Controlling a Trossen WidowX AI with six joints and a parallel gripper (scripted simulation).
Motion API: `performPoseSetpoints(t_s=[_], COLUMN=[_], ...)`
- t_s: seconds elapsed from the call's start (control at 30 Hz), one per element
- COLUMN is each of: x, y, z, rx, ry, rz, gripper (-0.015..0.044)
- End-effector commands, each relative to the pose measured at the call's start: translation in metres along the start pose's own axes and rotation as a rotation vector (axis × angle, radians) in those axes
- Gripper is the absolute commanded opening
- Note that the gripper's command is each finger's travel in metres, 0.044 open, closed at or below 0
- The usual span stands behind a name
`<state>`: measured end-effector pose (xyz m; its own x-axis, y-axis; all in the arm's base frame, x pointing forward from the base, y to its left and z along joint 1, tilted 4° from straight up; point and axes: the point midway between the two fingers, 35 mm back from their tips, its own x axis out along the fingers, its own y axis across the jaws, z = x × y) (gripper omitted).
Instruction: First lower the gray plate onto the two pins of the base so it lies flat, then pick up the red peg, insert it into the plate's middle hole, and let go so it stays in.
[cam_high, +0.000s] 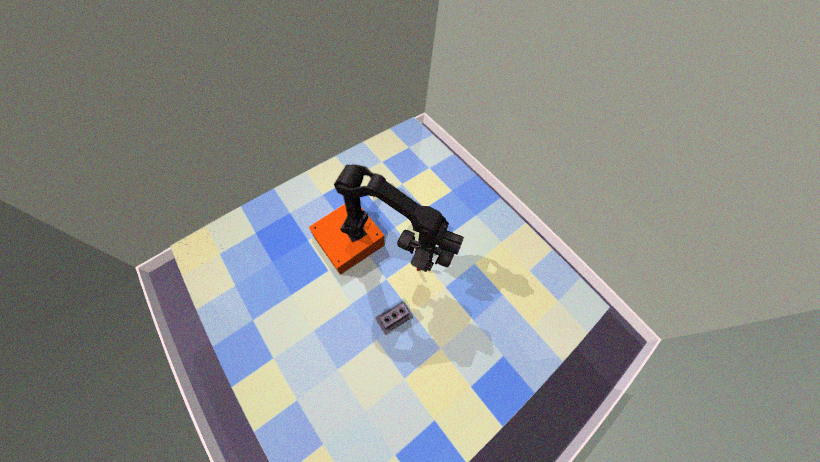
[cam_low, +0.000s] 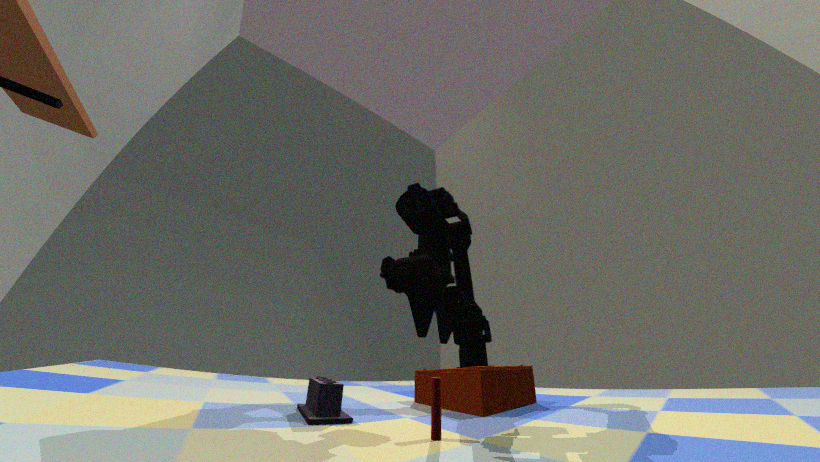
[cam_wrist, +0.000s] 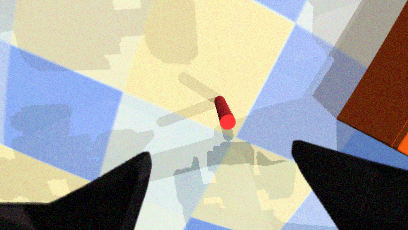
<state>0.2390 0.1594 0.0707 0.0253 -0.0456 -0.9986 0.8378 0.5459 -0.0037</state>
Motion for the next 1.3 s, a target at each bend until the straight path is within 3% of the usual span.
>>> performPoseSetpoints(t_s=[0.0, 1.27], x=[0.02, 0.08], y=[-0.007, -0.01], z=[0.0, 0.0], rx=[0.002, 0.002], ry=[0.001, 0.0], rz=[-0.028, -0.028], gripper=[0.044, 0.044])
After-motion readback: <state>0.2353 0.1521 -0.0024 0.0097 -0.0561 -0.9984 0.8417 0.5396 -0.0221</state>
